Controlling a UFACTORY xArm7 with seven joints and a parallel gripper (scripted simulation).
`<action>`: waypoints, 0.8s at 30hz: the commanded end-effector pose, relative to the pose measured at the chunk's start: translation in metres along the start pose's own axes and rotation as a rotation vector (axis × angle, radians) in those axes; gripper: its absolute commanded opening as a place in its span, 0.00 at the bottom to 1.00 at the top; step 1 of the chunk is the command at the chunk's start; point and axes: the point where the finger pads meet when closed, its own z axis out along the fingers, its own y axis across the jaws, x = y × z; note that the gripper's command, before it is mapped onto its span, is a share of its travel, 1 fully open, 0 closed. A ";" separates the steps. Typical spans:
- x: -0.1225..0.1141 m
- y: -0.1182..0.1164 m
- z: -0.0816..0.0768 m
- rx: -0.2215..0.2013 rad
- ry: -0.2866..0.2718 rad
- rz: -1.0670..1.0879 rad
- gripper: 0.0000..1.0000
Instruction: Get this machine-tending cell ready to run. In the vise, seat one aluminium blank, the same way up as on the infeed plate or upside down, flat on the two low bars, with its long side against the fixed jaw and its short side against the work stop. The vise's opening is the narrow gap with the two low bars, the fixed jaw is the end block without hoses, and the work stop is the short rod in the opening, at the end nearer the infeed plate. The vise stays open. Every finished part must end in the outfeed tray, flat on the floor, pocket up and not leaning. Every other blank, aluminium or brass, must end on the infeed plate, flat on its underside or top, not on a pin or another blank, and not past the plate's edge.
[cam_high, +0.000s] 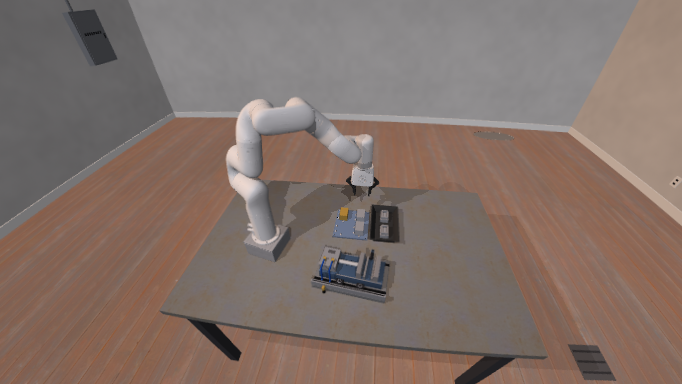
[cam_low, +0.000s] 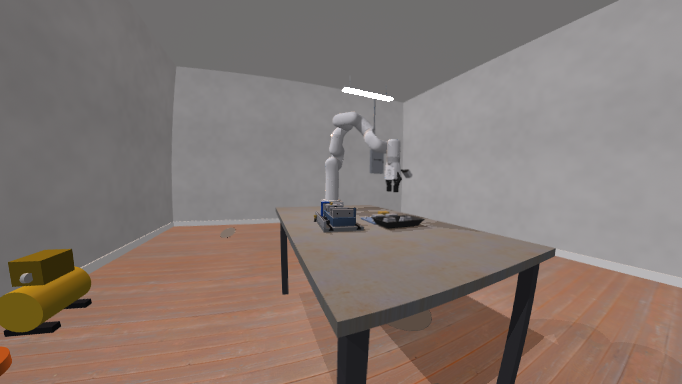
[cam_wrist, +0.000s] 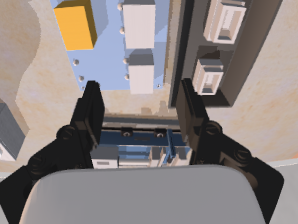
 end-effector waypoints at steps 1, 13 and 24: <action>0.001 0.001 0.006 -0.003 0.003 0.000 0.69; 0.001 0.001 0.038 -0.003 0.003 0.000 0.69; 0.001 0.001 0.078 -0.003 0.003 0.000 0.69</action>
